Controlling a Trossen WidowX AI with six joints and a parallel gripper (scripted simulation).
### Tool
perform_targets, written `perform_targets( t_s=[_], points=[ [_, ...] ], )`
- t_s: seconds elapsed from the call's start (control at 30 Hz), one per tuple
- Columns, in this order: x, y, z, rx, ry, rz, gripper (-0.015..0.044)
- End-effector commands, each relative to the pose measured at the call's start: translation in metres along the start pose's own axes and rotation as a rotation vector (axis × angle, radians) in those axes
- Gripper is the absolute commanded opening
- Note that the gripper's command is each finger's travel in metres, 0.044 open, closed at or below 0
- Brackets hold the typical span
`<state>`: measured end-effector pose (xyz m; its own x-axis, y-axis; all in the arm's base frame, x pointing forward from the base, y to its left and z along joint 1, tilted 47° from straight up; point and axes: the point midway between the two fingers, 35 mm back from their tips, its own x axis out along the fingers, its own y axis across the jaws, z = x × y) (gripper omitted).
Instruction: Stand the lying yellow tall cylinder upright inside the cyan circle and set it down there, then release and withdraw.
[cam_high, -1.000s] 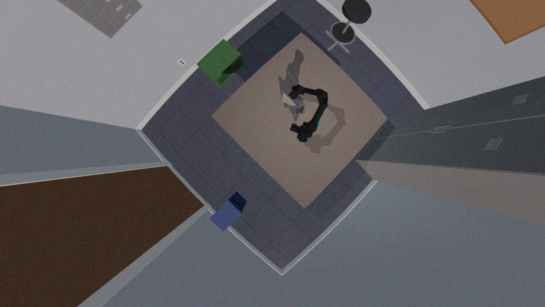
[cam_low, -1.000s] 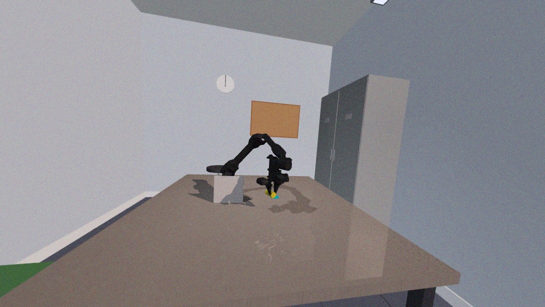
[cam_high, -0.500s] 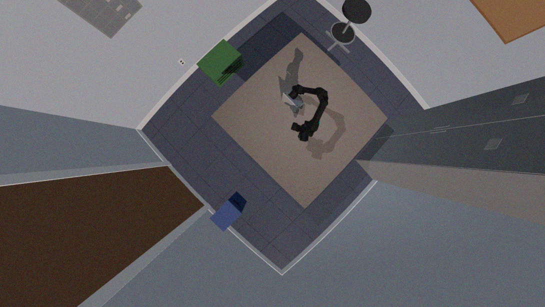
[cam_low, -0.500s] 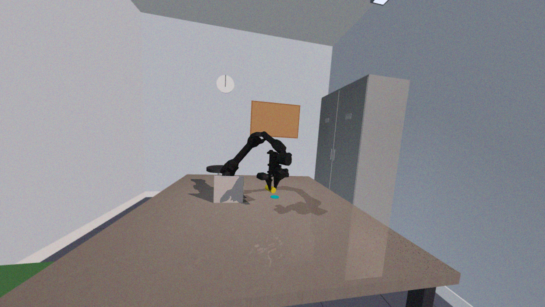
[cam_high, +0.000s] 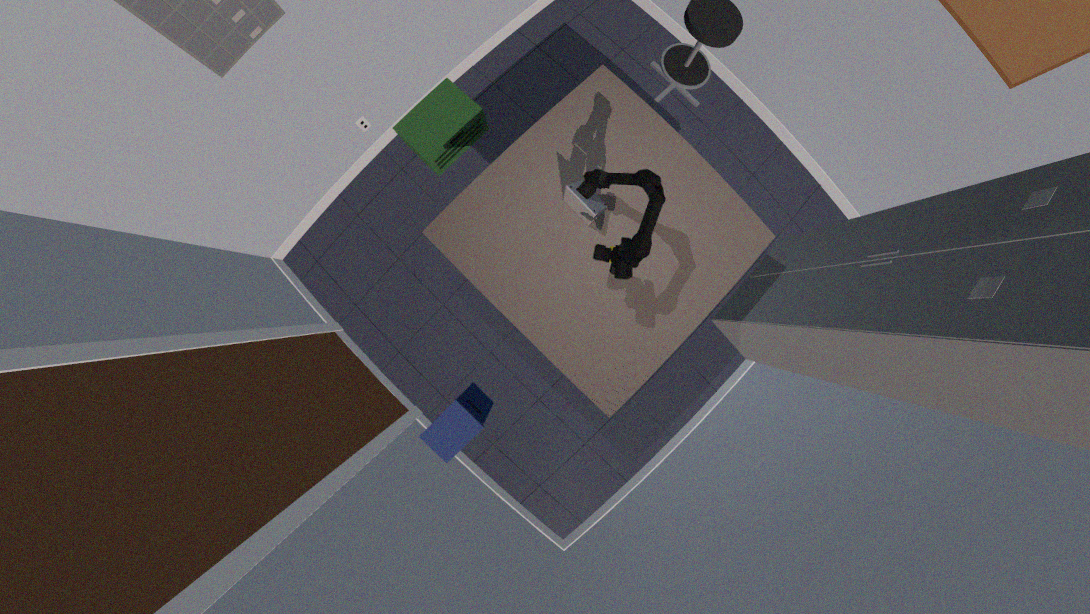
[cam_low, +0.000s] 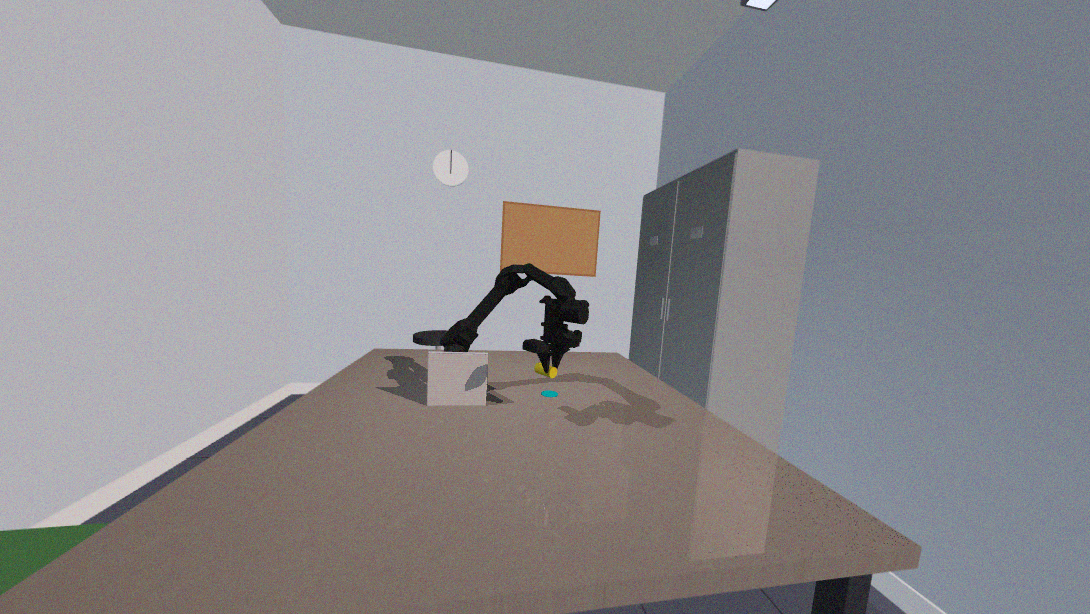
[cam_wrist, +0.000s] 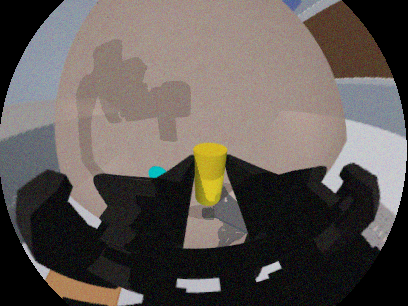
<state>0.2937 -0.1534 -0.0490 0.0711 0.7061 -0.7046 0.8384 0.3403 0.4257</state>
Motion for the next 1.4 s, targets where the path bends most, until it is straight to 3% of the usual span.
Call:
perform_targets(
  t_s=[0.0,1.37],
  points=[
    [-0.002,0.01,-0.007,-0.04,0.001,0.004,0.0105],
    [-0.012,0.109,-0.096,-0.492,0.009,0.015,0.0105]
  ],
)
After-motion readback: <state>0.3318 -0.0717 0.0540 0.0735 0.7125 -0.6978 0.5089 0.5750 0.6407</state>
